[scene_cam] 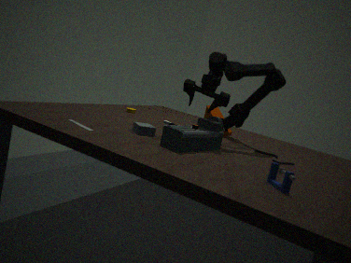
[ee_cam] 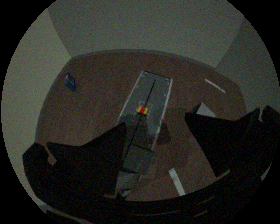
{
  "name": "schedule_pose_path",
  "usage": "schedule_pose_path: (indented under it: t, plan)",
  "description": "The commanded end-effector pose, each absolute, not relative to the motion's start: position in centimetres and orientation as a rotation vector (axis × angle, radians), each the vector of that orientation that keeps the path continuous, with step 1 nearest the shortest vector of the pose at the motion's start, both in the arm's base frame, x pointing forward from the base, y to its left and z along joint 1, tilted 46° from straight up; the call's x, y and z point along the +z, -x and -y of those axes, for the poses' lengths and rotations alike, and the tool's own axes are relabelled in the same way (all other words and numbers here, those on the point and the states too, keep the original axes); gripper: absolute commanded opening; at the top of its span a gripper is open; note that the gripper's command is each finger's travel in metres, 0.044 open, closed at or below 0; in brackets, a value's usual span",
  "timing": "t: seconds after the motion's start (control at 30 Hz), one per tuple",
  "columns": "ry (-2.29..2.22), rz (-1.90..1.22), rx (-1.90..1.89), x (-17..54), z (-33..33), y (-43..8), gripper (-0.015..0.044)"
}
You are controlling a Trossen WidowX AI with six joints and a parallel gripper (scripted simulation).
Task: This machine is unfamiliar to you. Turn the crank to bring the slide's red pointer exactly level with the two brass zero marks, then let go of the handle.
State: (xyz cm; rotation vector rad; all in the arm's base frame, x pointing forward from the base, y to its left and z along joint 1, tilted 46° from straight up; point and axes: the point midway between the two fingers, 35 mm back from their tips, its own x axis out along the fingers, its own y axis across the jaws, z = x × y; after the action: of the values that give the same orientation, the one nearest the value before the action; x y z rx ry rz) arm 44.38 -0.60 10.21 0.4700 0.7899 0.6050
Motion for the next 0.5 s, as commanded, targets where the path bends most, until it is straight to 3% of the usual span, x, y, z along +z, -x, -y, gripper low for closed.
schedule_pose_path:
  t: [0.0,0.33,0.47]
  plan:
    - [-0.470,-0.790,0.605,10.20,0.60,-44.38,0.0282]
    - [-0.470,-0.790,0.605,10.20,0.60,-44.38,0.0020]
    - [-0.470,-0.790,0.605,10.20,0.60,-44.38,0.0000]
